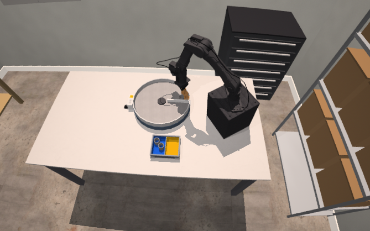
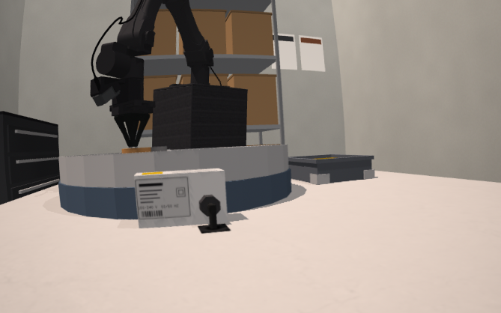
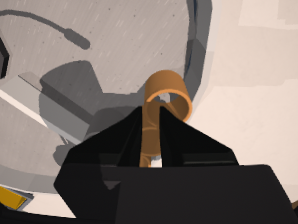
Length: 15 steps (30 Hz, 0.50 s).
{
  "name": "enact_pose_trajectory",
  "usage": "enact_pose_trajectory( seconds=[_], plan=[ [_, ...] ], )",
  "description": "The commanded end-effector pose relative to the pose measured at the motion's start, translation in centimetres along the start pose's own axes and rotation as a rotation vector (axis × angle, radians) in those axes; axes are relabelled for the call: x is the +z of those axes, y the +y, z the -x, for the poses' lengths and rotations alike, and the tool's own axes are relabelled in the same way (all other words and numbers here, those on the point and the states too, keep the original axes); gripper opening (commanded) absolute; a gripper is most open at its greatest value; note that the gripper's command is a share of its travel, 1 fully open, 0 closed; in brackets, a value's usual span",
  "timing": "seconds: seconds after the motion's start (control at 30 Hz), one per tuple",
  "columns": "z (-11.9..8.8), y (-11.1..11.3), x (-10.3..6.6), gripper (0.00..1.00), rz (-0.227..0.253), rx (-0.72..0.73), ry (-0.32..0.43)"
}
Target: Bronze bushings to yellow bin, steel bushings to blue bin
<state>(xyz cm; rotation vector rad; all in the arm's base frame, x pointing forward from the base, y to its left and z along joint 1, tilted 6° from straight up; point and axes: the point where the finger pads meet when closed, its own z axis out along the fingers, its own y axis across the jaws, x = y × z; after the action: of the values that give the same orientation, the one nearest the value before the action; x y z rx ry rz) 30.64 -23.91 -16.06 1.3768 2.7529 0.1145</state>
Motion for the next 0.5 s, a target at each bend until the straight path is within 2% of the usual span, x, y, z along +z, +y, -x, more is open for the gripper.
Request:
enact_pose_trajectory(
  seconds=[0.0,0.47],
  plan=[
    [1.08,0.89,-0.58,0.14,0.010,-0.007,-0.025],
    [1.10,0.57,-0.59,0.14,0.009,0.000,-0.025]
  ],
)
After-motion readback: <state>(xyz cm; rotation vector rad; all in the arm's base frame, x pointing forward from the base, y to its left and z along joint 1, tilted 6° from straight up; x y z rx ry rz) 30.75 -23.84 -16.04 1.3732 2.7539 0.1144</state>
